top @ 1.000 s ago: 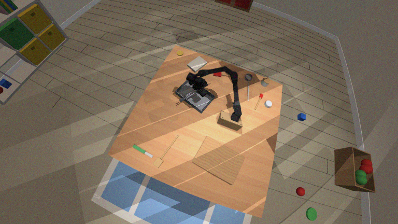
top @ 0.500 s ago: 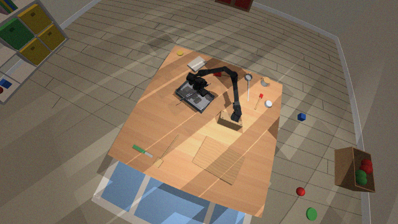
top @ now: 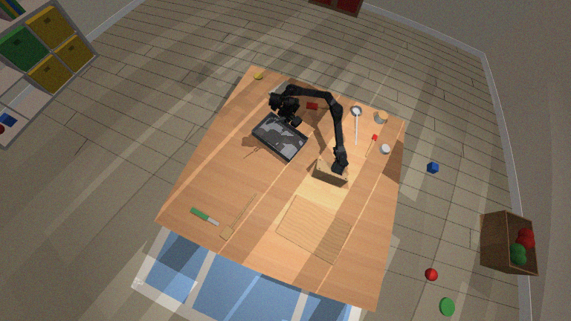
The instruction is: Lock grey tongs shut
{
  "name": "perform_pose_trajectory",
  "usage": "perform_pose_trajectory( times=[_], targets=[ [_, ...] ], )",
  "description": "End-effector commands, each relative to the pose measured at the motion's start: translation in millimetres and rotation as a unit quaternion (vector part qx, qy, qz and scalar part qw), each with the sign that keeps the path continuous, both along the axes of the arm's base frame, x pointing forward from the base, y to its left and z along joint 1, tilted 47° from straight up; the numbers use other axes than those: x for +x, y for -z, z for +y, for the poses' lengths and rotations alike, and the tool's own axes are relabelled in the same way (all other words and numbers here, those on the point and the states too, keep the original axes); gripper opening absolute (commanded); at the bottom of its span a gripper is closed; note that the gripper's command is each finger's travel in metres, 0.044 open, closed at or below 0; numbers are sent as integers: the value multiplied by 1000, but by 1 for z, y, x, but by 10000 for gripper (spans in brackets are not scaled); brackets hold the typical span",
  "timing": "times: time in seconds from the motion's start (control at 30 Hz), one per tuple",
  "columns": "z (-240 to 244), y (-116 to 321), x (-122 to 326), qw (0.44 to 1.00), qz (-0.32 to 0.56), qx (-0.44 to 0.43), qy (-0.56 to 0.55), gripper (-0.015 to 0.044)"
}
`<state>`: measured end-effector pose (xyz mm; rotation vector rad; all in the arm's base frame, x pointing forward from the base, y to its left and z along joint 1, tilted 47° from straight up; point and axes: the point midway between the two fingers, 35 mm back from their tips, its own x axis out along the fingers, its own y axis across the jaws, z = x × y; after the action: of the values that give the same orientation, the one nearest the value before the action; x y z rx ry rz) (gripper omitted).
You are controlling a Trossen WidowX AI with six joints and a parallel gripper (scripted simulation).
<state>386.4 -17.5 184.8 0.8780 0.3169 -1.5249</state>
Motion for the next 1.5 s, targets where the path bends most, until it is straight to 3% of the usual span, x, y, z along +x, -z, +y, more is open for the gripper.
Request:
perform_pose_trajectory(
  times=[0.0,0.53,1.0,1.47],
  targets=[
    [0,-1,-1,1000,4,0,5,-150],
    [26,21,4,999,36,6,-34,-150],
    [115,100,6,987,114,19,-108,-150],
    [196,184,-26,965,197,13,-175,-150]
  ],
)
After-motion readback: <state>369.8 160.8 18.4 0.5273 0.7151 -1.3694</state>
